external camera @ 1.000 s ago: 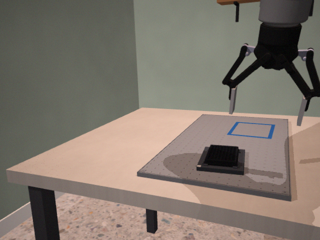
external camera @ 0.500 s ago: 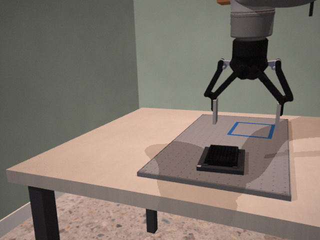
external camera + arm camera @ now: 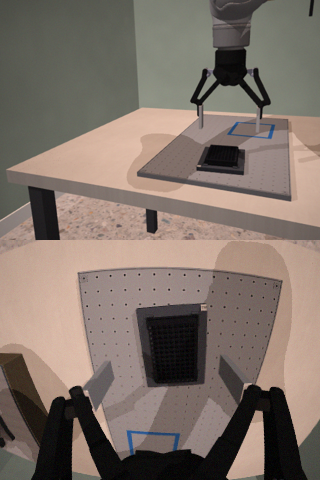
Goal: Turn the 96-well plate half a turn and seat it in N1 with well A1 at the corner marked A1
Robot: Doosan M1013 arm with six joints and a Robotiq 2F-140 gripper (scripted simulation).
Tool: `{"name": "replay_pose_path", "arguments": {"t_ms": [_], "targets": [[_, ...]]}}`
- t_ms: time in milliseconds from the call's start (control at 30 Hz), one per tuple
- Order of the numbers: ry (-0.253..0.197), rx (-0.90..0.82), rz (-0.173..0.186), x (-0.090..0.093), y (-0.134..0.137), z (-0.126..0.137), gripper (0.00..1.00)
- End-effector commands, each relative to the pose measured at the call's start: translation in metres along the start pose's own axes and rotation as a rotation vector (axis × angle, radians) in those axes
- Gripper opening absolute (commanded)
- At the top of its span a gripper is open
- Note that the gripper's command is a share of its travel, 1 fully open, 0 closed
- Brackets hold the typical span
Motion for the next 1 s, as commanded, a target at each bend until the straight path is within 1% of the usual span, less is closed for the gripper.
{"name": "replay_pose_path", "arguments": {"t_ms": [0,133,600,967], "targets": [[0.028,-0.013,0.006,0.003,0.003,0.008,1.0],[0.03,-0.014,0.007,0.009,0.011,0.021,1.0],[0.03,-0.014,0.007,0.009,0.011,0.021,1.0],[0.03,-0.014,0.007,0.027,0.011,0.02,1.0]]}}
Point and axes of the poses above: the point where the finger pads meet when closed, its own x axis out along the fingers, its own y axis across the jaws, z = x × y, the point moved 8 cm from there along -x, back along the fingers, and after that the axes turned 13 degrees about -x, right-handed, at the moved point
